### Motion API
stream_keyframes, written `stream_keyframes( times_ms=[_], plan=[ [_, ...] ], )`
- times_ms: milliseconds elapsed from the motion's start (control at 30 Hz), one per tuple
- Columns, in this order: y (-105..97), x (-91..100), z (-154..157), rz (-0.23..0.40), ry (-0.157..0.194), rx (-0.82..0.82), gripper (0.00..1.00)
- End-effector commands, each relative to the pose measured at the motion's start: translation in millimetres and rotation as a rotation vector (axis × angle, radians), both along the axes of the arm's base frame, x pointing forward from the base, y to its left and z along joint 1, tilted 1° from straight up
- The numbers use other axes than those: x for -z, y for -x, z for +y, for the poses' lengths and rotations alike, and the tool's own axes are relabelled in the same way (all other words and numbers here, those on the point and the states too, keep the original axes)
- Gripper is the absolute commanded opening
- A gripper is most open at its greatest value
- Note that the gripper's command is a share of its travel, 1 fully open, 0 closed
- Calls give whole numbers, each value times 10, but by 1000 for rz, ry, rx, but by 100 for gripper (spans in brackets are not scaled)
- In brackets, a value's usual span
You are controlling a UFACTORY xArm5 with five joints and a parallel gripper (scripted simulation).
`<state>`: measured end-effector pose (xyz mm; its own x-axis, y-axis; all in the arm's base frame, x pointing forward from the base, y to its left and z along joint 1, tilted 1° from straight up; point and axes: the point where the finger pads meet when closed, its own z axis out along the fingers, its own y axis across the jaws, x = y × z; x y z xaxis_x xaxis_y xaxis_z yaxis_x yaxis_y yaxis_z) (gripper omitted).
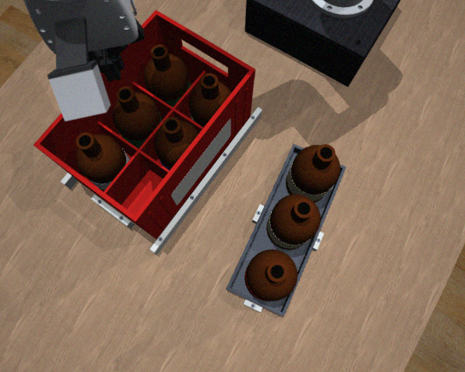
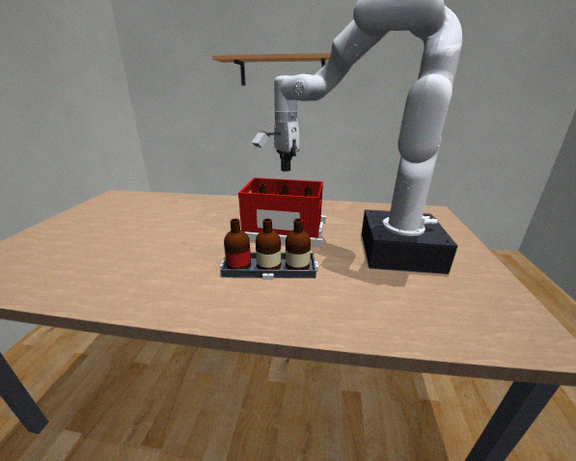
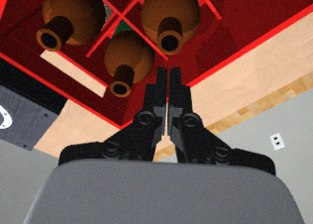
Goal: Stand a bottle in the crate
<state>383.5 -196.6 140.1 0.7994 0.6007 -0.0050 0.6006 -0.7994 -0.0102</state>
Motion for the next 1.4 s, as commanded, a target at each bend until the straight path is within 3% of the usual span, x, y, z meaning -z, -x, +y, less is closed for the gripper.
stream_keyframes(
  times_ms=[0,333,467,767,833,867,900,1133,1367],
  plan=[
    [-10,-14,-5,-3,2,0,0],
    [-33,-14,39,-3,2,-3,0],
    [-292,-8,707,-2,2,-48,0],
    [-285,10,1725,3,6,-173,0],
    [-285,10,1725,3,6,-173,0],
    [-296,14,2070,3,6,-174,0],
    [-299,15,2166,3,6,-174,65],
    [-355,12,2945,3,6,-174,65],
    [-362,12,2999,3,6,-174,65]
  ],
)
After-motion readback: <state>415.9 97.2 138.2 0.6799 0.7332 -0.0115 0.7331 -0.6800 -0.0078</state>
